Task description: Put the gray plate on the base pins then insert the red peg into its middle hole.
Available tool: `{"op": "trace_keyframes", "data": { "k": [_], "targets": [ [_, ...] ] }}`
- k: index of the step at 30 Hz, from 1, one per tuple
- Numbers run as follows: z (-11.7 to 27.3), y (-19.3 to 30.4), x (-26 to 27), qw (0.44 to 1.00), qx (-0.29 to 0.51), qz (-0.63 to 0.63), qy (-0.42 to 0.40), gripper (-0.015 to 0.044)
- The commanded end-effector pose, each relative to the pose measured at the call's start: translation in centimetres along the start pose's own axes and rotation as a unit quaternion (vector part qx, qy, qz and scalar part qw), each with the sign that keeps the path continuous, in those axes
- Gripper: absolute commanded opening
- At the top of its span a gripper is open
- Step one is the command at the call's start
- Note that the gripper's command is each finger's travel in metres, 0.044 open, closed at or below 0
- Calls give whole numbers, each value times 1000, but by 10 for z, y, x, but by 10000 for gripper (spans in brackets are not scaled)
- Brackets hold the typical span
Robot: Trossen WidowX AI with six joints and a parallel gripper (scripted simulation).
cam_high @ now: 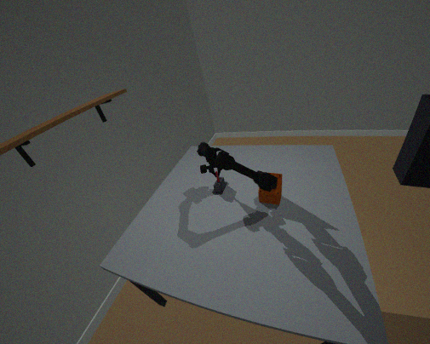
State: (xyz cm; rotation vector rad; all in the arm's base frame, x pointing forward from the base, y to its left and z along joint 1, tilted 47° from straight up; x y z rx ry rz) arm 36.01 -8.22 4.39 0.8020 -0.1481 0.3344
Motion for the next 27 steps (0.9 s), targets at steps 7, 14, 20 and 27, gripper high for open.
{"op": "trace_keyframes", "data": {
  "k": [7, 14, 20, 27],
  "targets": [
    [-1, 0, 0, 1000, 0, 1, 0, 0],
    [-2, 1, 1, 1000, 0, 1, 0, 0],
    [-2, 1, 0, 1000, 0, 2, 1, 0],
    [-2, 1, 0, 1000, 0, 2, 1, 79]
  ]
}}
Point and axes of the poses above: the point midway between the two fingers, 35 mm back from their tips, its own z axis back along the fingers, its own x axis across the jaws, y = z × x, the point moved 8 cm from there along z, back along the fingers, and after that the axes turned 12 degrees about -z, right-handed, at the moved point
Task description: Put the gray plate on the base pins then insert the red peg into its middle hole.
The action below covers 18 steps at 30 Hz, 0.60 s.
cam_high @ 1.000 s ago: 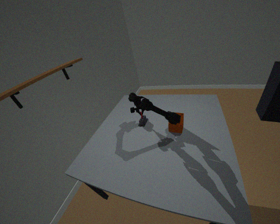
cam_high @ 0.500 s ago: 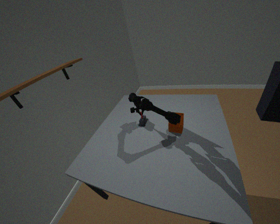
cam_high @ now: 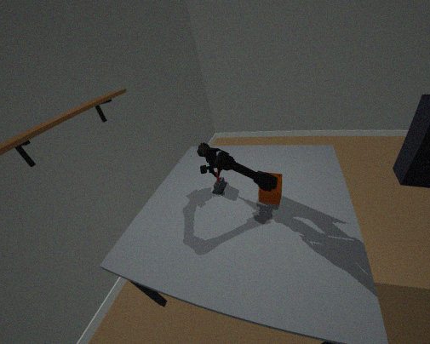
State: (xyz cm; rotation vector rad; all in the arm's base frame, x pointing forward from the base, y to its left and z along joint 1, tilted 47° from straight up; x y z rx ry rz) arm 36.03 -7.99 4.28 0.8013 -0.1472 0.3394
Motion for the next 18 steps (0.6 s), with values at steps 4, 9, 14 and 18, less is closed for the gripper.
{"op": "trace_keyframes", "data": {
  "k": [4, 9, 14, 18],
  "targets": [
    [0, 0, 0, 1000, 0, 0, 0, 150],
    [0, 0, 0, 1000, 0, 0, 0, 150],
    [1, 0, 0, 1000, 0, -1, -1, 150],
    [4, -1, -1, 1000, 2, -5, -3, 150]
  ]
}}
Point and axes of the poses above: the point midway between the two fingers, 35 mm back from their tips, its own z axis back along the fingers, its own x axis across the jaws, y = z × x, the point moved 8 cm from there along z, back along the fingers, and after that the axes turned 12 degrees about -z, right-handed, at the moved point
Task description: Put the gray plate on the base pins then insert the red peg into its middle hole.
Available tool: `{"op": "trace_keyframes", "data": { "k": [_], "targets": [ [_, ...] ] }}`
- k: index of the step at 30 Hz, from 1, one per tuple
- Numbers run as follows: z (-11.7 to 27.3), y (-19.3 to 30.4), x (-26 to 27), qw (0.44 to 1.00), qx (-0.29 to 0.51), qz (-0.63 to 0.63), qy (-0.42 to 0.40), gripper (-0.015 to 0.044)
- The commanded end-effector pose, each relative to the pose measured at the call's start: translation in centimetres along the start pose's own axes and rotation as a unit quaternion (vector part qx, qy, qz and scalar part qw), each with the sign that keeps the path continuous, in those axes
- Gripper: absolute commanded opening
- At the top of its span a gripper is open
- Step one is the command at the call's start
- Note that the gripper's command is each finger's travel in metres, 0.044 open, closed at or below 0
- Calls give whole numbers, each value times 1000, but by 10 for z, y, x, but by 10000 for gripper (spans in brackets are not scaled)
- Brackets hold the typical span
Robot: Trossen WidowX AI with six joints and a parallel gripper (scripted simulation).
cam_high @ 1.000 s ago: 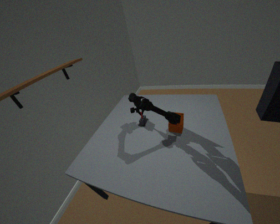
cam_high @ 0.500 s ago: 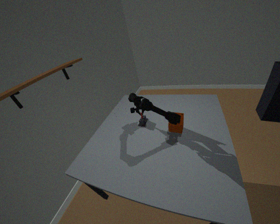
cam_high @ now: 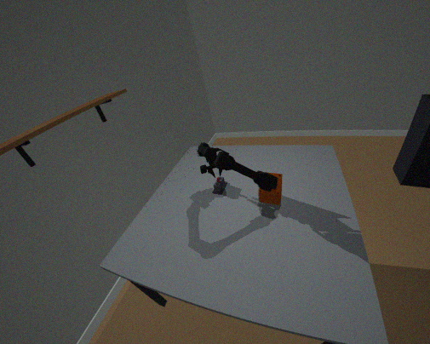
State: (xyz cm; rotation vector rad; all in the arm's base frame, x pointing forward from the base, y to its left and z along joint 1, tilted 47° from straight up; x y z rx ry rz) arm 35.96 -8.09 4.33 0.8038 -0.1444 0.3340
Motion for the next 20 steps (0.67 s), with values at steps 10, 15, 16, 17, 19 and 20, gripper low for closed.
{"op": "trace_keyframes", "data": {
  "k": [10, 15, 16, 17, 19, 20],
  "targets": [
    [8, -1, -3, 1000, 1, -3, -3, 150],
    [10, -1, -4, 1000, 1, -3, -3, 150],
    [10, -1, -4, 1000, 1, -3, -3, 150],
    [11, 0, -4, 1000, 1, -3, -3, 150],
    [11, 0, -4, 1000, 1, -3, -3, 150],
    [12, 0, -5, 1000, 1, -3, -3, 150]
  ]
}}
Point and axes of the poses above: the point midway between the two fingers, 35 mm back from their tips, its own z axis back along the fingers, its own x axis across the jaws, y = z × x, the point moved 8 cm from there along z, back along the fingers, and after that the axes turned 12 degrees about -z, right-handed, at the moved point
